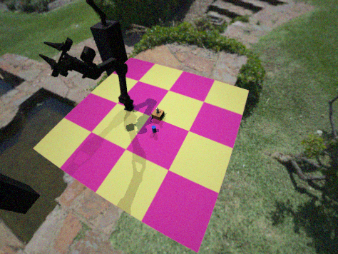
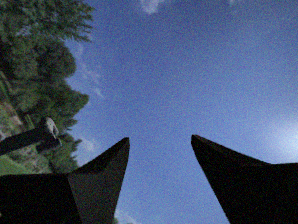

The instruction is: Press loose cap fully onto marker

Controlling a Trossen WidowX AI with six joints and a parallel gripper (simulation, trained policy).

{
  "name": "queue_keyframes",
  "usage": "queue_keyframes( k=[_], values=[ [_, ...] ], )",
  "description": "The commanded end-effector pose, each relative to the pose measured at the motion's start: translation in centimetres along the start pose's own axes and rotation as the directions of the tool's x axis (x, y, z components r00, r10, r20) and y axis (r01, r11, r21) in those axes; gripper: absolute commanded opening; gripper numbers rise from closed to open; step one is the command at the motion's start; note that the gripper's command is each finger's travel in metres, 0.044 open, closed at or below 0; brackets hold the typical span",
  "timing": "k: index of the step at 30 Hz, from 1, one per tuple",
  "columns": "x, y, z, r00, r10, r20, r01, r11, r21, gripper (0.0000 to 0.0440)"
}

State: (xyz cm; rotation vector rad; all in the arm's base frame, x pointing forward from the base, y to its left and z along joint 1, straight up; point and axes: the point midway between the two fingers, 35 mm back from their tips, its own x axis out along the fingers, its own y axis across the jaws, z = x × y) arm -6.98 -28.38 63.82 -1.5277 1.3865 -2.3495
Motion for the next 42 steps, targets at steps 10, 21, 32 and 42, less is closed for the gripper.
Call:
queue_keyframes(
  k=[10,21,32,42],
  values=[
    [-1.1,0.5,2.2,0.991,0.106,0.078,-0.109,0.993,0.041,0.0294],
    [-2.4,1.2,4.4,0.968,0.198,0.155,-0.209,0.976,0.062,0.0295],
    [-4.1,2.0,6.5,0.931,0.283,0.230,-0.306,0.949,0.072,0.0296],
    [-5.9,2.6,8.3,0.887,0.354,0.296,-0.390,0.918,0.074,0.0297]
  ],
)
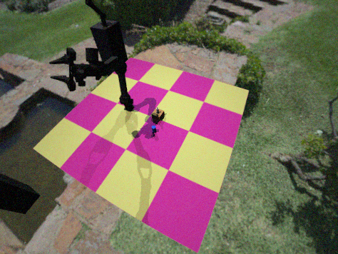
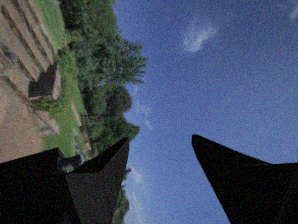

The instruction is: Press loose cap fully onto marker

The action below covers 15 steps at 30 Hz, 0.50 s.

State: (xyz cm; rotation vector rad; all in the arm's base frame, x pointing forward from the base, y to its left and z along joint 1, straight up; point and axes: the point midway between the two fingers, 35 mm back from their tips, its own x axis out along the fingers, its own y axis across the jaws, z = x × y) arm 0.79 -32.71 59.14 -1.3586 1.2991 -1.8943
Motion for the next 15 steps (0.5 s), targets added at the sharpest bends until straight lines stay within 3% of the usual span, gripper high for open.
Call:
queue_keyframes(
  k=[1,15],
  values=[
    [-0.3,0.4,0.5,1.000,0.027,0.016,-0.027,1.000,0.012,0.0297],
    [-2.0,2.3,3.3,0.985,0.141,0.101,-0.145,0.989,0.035,0.0298]
  ],
)
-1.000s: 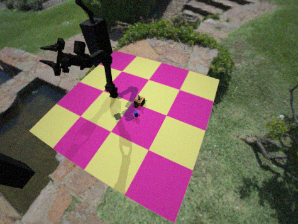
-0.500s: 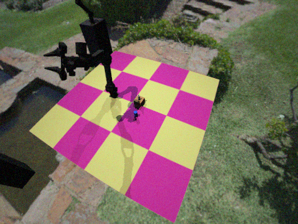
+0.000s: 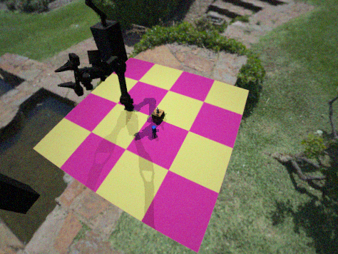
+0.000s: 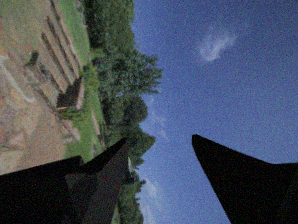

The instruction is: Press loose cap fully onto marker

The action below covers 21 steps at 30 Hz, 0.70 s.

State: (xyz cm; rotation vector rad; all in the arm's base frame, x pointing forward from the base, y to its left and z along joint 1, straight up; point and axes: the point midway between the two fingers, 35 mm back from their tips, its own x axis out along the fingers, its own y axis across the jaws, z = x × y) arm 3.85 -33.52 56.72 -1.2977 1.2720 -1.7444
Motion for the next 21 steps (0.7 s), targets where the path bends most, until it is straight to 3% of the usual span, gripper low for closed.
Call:
queue_keyframes(
  k=[1,21],
  values=[
    [-0.3,0.5,0.5,1.000,0.026,0.015,-0.027,1.000,0.010,0.0298],
    [-2.6,3.8,4.3,0.975,0.183,0.122,-0.188,0.982,0.032,0.0300]
  ],
)
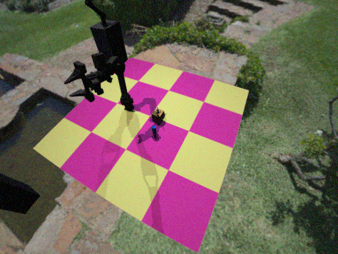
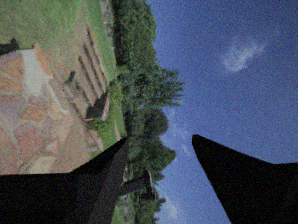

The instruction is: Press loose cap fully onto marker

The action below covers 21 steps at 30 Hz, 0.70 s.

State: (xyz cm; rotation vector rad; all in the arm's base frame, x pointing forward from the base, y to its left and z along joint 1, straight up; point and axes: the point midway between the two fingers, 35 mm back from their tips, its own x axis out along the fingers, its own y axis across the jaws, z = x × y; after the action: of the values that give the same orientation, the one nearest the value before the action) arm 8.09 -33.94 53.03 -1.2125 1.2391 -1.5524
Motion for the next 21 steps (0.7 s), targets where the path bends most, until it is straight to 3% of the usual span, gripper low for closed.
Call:
queue_keyframes(
  k=[1,21],
  values=[
    [-0.2,0.8,0.6,1.000,0.028,0.013,-0.028,1.000,0.005,0.0300],
    [-2.1,4.9,4.2,0.979,0.177,0.102,-0.179,0.984,0.017,0.0302]
  ],
)
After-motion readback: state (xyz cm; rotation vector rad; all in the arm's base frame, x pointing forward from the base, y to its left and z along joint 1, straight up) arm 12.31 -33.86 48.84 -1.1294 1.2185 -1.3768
